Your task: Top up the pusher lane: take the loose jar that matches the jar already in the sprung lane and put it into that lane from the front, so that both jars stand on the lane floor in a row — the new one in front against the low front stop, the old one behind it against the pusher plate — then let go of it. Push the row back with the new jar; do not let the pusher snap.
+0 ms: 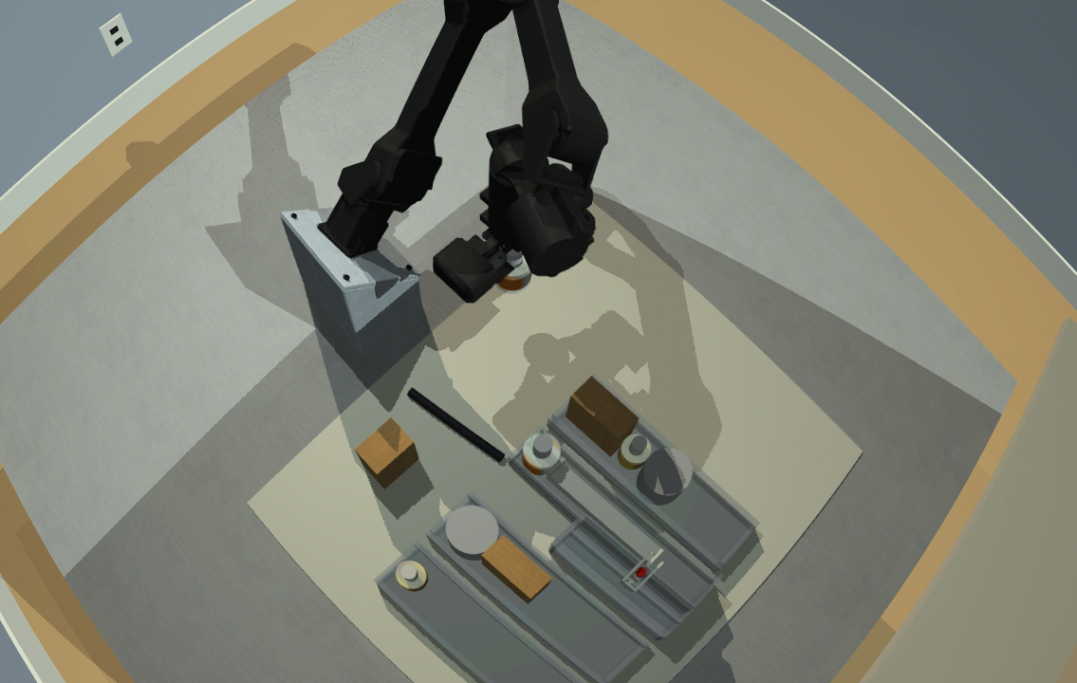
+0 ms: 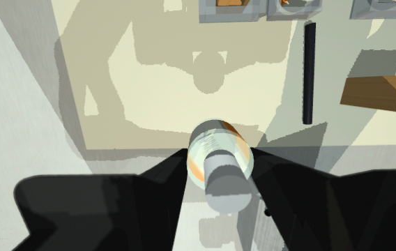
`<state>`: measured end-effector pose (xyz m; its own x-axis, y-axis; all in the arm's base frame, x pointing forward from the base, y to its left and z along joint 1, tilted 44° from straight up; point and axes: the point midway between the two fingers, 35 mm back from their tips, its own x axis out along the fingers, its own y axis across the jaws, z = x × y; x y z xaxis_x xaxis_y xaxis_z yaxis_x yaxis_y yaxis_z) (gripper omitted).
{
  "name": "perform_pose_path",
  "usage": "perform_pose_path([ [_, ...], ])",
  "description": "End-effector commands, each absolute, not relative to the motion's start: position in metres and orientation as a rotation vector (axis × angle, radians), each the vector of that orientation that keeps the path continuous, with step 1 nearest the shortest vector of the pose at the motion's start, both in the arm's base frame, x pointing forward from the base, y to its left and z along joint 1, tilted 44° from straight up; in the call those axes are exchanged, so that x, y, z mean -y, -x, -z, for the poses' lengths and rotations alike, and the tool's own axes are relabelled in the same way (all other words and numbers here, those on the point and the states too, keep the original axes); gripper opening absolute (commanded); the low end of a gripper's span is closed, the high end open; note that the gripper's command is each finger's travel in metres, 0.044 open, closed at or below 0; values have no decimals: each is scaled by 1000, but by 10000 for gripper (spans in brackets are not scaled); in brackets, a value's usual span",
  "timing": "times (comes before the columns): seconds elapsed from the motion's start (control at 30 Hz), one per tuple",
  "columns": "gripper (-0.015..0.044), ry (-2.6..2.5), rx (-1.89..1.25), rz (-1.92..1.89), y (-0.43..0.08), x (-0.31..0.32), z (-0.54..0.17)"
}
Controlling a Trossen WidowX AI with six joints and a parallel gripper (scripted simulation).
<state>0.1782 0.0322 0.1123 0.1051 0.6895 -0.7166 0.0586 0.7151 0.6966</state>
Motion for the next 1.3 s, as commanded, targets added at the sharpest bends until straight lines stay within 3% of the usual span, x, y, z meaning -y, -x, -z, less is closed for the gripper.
perform_pose_path([
  [0.0,0,-663,-1407,-518,-188,-26,-108],
  [1.27,0,-649,-1397,-524,-287,25,-6],
])
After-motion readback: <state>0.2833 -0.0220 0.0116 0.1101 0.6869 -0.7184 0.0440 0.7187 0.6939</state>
